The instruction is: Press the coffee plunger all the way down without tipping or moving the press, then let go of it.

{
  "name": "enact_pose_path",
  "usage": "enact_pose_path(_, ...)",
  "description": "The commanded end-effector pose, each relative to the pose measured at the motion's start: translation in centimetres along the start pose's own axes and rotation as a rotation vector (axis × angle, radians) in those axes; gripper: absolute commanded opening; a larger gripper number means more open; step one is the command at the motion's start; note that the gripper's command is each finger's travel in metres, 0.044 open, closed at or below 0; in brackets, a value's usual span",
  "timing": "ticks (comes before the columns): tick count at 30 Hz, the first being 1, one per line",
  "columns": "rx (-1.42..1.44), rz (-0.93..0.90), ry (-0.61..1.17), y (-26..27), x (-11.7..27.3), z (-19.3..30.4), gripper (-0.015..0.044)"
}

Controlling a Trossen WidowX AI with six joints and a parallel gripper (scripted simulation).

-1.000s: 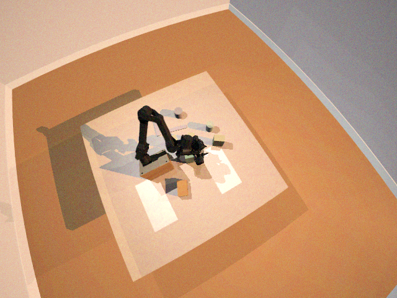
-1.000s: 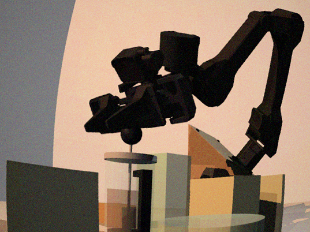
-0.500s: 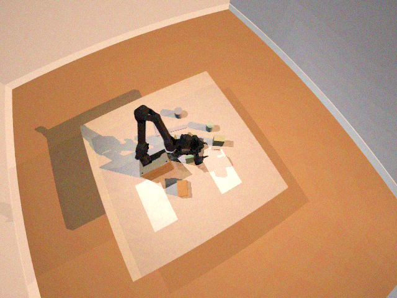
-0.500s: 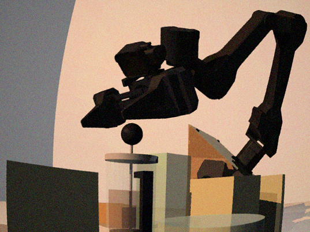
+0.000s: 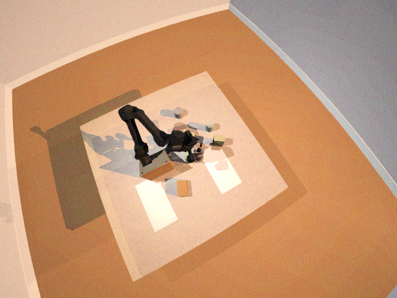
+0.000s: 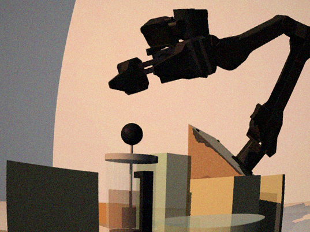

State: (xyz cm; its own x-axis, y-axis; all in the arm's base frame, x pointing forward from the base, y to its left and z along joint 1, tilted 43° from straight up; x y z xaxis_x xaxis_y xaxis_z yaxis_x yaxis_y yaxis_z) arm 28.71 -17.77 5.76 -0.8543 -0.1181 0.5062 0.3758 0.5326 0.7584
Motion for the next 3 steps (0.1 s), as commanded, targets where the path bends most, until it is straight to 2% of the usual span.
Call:
enact_pose_path(1,0.002,-0.003,0.003,0.02,0.14,0.08,0.0440)
enact_pose_path(3,0.002,-0.003,0.003,0.02,0.14,0.08,0.0440)
Point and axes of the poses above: the point midway between the two fingers, 35 mm back from their tips, its own x axis back along the fingers, its own y axis across the jaws, z = x × y, the point moved 4 cm from there along x, back along the fingers, and after that the axes turned 12 degrees about -x, right-handed, at the moved point
